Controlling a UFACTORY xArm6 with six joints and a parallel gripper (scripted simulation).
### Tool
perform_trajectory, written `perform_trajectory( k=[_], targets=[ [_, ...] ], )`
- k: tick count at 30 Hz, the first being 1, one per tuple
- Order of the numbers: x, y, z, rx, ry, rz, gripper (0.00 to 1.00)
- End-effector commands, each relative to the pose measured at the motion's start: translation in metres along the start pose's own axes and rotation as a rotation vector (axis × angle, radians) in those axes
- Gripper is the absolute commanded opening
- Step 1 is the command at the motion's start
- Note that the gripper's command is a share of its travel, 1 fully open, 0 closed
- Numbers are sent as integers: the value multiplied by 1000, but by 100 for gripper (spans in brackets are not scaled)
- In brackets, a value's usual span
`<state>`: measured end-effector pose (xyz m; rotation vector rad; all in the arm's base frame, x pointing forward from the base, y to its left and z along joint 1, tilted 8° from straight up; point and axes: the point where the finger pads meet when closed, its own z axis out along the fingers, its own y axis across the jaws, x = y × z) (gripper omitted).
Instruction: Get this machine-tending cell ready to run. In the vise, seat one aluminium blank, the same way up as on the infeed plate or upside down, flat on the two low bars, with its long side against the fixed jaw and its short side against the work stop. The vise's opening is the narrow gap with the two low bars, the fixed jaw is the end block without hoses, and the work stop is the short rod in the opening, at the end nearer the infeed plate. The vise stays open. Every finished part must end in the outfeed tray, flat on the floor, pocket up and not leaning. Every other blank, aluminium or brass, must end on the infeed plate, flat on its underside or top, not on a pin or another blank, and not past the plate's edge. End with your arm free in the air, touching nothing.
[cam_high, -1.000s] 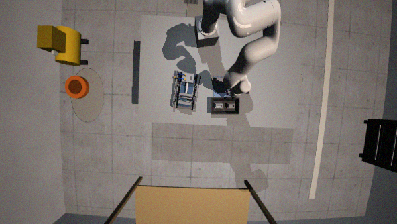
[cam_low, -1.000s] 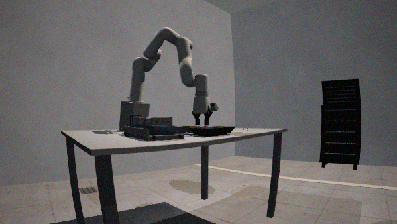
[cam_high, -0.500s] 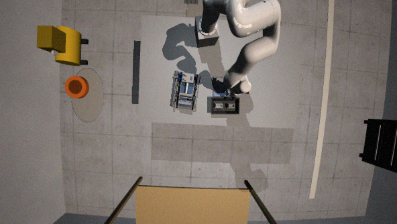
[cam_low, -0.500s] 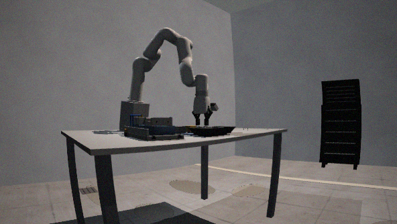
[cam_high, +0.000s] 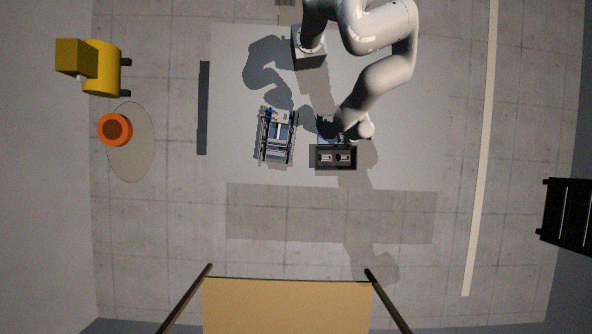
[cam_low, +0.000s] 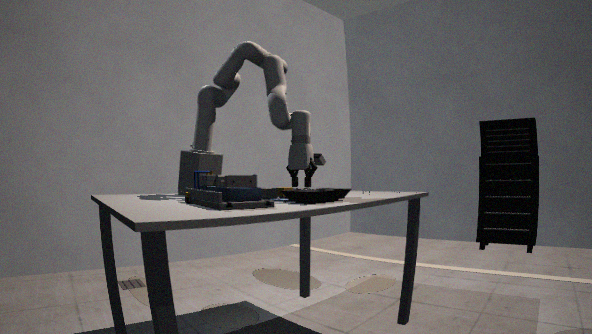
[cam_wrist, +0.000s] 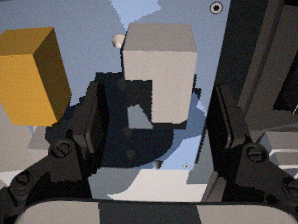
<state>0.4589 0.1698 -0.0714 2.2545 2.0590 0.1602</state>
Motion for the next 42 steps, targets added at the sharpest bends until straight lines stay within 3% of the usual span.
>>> perform_trajectory(
  k=[1, 42],
  targets=[
    [1, 1, -1, -3, 2, 0, 69],
    [1, 2, 14, -3, 2, 0, 69]
  ],
)
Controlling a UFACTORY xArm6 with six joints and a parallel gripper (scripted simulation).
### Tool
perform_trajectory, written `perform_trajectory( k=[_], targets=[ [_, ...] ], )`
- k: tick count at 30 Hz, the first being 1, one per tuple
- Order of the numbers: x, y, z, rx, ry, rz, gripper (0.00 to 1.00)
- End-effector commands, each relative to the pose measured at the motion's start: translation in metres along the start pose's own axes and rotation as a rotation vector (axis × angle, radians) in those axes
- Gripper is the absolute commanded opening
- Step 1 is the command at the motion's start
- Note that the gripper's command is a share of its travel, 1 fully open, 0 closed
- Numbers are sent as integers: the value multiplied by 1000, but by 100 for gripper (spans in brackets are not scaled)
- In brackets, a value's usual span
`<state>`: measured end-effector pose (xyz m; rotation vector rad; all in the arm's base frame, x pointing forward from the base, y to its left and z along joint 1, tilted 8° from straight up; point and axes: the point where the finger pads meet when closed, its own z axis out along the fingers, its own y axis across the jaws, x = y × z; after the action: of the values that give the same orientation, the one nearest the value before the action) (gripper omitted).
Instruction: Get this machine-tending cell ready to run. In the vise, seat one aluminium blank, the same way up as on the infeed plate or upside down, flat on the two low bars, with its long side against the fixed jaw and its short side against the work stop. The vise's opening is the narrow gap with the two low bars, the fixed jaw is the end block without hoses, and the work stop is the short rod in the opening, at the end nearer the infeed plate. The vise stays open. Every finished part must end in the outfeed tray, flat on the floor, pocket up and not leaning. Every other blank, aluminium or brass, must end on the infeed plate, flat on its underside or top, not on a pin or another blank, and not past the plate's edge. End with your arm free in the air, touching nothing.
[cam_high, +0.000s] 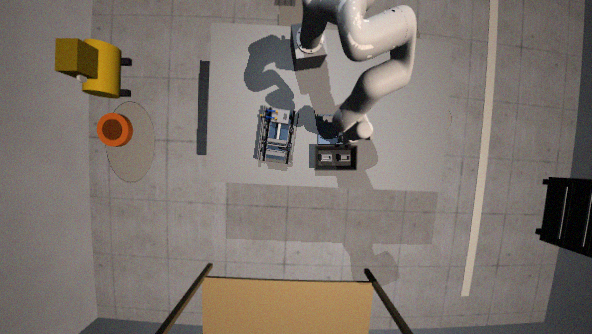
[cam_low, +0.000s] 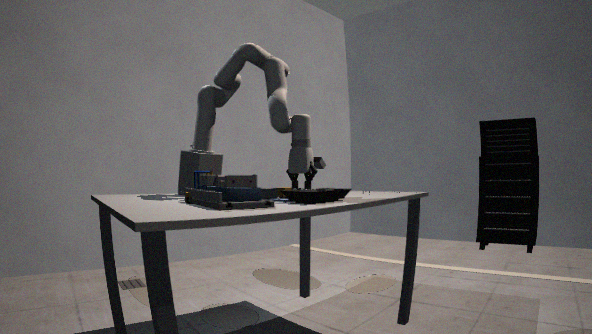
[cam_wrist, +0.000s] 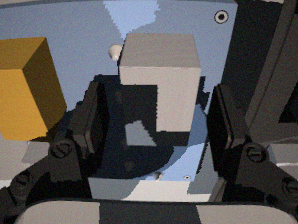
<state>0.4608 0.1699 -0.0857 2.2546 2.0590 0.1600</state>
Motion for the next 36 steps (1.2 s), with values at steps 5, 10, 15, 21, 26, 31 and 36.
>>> perform_trajectory(
  k=[5, 10, 15, 21, 26, 31, 36],
  targets=[
    [1, 2, 0, -3, 2, 0, 69],
    [1, 2, 0, -3, 2, 0, 69],
    [1, 2, 0, -3, 2, 0, 69],
    [1, 2, 0, -3, 2, 0, 69],
    [1, 2, 0, -3, 2, 0, 0],
    [1, 2, 0, -3, 2, 0, 0],
    [1, 2, 0, -3, 2, 0, 0]
  ],
)
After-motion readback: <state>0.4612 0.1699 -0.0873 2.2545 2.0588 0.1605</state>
